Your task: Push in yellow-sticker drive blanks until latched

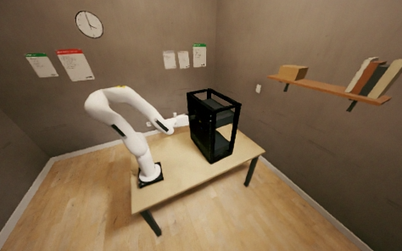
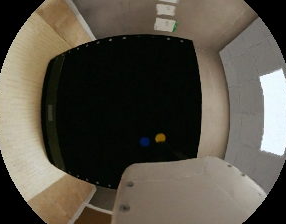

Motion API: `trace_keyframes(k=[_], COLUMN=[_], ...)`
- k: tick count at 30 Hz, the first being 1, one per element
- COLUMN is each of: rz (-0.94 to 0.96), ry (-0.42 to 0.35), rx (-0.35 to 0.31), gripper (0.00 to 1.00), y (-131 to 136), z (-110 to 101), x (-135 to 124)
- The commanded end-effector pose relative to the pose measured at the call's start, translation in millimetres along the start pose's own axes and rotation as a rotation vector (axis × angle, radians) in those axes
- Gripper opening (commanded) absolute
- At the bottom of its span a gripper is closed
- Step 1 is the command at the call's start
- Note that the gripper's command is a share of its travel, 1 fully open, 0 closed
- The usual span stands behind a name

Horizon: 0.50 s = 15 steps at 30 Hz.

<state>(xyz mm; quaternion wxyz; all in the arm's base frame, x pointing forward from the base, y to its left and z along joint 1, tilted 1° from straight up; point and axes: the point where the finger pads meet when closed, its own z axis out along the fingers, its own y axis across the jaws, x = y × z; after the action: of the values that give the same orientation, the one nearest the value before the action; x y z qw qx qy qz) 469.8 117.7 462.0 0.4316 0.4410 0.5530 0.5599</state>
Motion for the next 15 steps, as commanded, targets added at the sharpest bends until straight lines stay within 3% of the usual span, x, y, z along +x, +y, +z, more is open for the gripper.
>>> trace_keyframes(k=[1, 15], rz=[0.000, 0.000], ry=[0.000, 0.000], rx=[-0.002, -0.002], gripper=[0.00, 0.00], y=[1.1, 1.1], z=[0.6, 10.6], x=[0.0, 0.2])
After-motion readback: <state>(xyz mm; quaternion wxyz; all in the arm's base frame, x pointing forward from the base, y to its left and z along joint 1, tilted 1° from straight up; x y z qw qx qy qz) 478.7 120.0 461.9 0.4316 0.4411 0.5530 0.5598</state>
